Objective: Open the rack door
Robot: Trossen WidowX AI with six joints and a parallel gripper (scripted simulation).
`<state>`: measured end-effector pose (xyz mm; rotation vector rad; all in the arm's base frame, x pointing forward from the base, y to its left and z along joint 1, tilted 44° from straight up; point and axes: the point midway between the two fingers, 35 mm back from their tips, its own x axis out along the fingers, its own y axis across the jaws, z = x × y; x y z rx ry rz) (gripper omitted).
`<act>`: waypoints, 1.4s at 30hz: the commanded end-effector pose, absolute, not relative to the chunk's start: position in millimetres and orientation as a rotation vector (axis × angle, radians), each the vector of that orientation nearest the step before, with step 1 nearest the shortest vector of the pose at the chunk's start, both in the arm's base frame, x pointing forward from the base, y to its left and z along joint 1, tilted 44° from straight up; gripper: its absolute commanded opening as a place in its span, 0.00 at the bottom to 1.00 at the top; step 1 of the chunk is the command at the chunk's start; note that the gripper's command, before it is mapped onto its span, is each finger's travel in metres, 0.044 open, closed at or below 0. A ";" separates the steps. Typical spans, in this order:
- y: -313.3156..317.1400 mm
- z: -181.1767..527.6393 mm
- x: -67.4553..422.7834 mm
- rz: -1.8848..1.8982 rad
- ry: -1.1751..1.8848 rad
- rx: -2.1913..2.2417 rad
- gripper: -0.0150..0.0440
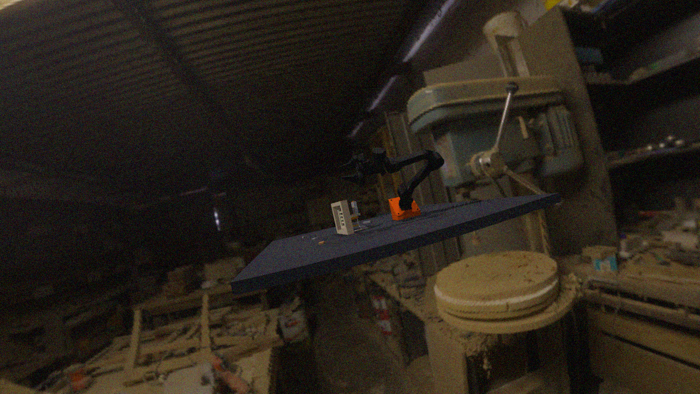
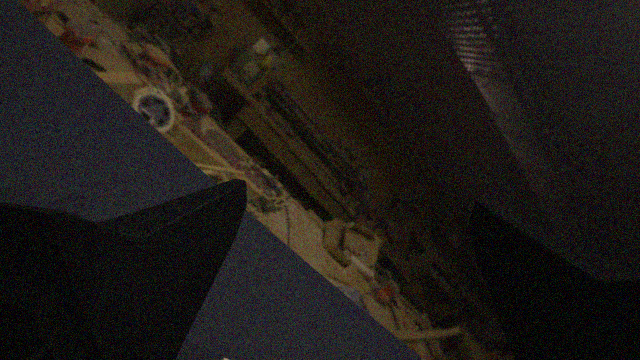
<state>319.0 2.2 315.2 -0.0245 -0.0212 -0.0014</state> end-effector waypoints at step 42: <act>-20.1 159.5 327.0 0.527 1.102 0.007 0.75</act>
